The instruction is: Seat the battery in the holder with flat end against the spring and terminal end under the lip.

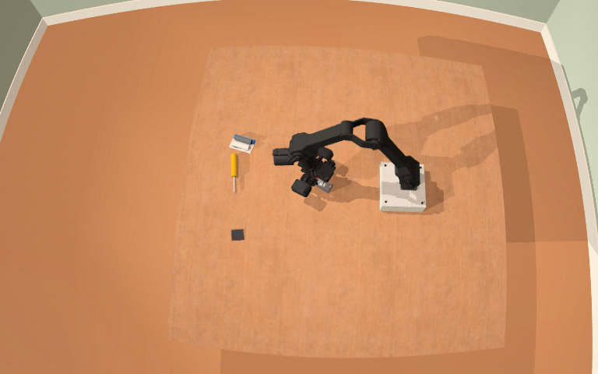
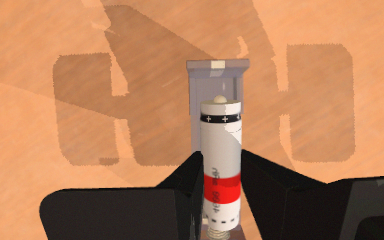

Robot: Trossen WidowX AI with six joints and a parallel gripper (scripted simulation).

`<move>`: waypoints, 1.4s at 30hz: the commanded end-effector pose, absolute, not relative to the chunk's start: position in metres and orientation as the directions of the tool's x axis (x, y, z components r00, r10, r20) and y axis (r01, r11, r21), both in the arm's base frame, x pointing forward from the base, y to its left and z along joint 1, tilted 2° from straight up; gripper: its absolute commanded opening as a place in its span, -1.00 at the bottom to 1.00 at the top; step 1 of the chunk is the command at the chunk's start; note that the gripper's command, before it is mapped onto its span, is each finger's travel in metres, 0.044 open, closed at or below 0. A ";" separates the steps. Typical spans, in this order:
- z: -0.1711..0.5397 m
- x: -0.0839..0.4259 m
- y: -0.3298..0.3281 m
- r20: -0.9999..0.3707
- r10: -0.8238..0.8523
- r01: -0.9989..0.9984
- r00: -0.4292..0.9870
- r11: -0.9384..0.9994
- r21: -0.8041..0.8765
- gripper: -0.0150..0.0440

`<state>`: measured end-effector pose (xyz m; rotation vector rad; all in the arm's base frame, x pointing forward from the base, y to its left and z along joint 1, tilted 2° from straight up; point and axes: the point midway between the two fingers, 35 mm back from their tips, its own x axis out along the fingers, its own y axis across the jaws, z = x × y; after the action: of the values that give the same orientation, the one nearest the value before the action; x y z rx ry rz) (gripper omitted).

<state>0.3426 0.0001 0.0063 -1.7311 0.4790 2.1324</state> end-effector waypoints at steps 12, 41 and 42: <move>0.003 0.342 0.000 -0.993 0.014 -0.480 -0.116 -0.876 0.044 -0.27; 0.001 0.331 0.005 -0.999 -0.018 -0.490 -0.044 -0.871 0.037 -0.27; 0.001 0.330 0.005 -0.999 -0.017 -0.490 -0.044 -0.871 0.037 -0.27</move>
<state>0.3344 0.0037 0.0009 -1.9087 0.5316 1.9836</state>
